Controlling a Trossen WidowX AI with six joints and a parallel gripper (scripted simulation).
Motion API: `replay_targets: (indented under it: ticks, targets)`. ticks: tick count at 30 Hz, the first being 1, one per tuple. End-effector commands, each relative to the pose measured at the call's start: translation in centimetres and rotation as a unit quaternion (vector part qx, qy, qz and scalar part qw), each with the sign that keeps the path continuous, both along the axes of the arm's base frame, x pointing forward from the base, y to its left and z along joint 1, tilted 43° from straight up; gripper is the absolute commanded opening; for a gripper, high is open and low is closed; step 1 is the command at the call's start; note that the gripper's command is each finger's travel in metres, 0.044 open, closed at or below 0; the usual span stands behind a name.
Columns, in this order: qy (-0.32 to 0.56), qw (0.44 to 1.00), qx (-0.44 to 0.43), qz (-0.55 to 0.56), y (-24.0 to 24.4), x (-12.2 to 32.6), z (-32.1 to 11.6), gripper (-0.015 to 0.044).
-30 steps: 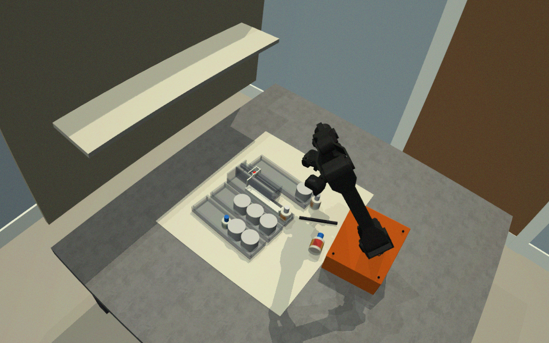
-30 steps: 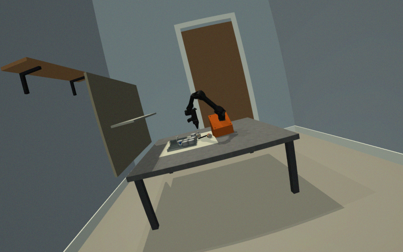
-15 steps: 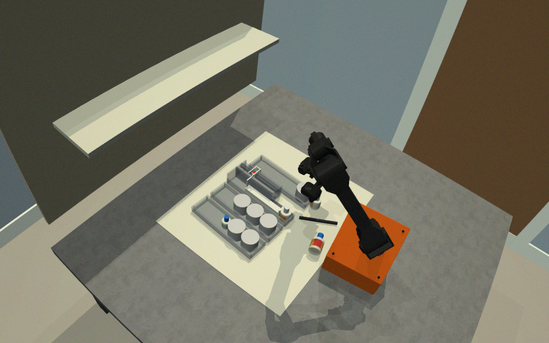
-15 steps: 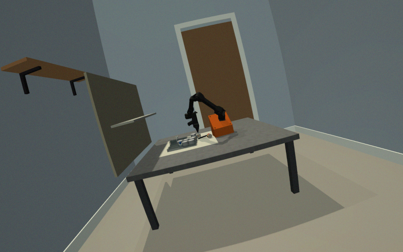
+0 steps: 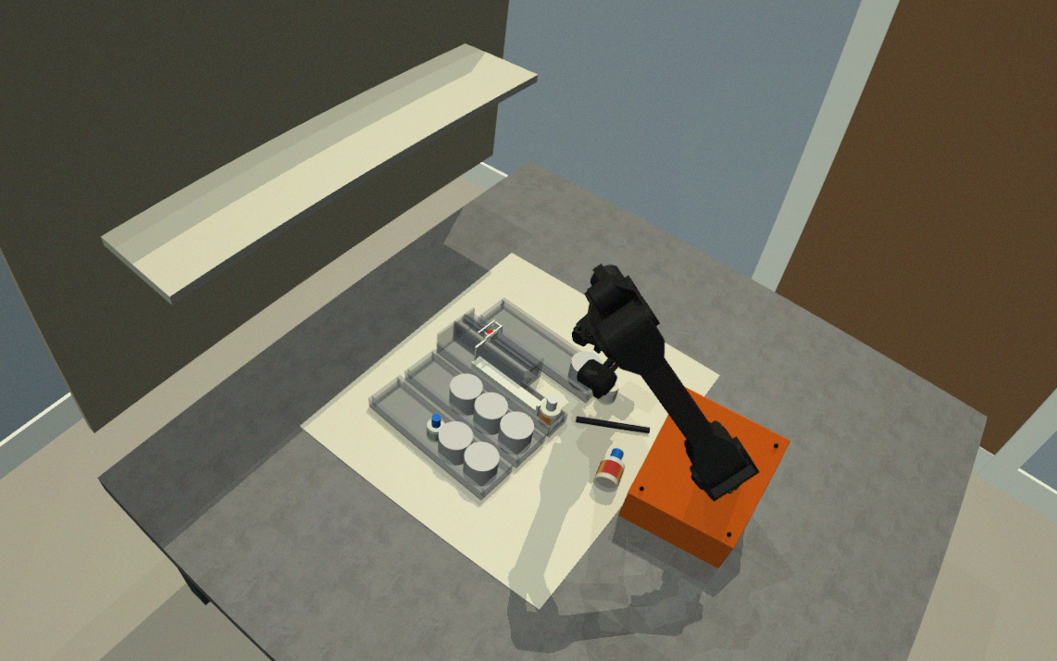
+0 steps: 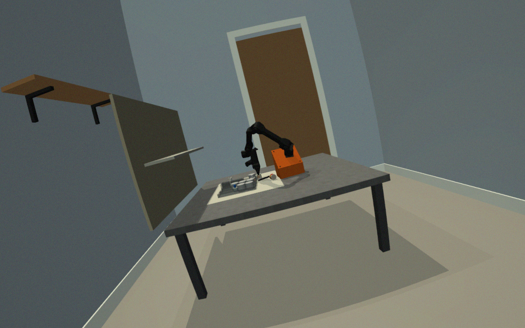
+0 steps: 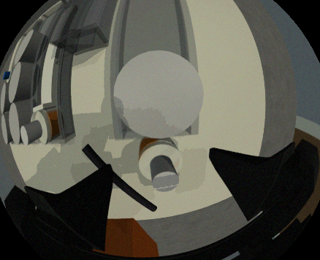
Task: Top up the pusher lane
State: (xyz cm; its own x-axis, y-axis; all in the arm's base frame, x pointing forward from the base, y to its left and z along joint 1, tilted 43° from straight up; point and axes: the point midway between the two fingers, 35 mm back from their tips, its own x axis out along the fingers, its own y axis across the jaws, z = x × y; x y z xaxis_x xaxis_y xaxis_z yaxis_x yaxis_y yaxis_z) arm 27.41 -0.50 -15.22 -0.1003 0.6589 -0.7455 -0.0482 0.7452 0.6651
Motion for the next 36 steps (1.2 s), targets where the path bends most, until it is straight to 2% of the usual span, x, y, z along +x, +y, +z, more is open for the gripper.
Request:
replay_targets:
  ticks: [1,8,18,24,29,36]
  targets:
    - [0.003,1.000,0.002,-0.003,0.5,-0.3,-0.4,0.0440]
    - [0.003,1.000,0.002,-0.003,1.1,-0.4,-1.1,0.0440]
    - [0.003,1.000,0.002,-0.003,1.1,-0.4,-1.1,0.0177]
    - [0.003,1.000,0.002,-0.003,1.1,-0.4,-1.1,0.0138]
    - [0.019,1.000,-0.018,0.005,-0.6,-1.1,-1.3,0.0006]
    - [0.010,1.000,-0.008,0.001,-4.1,-0.1,3.3,0.0000]
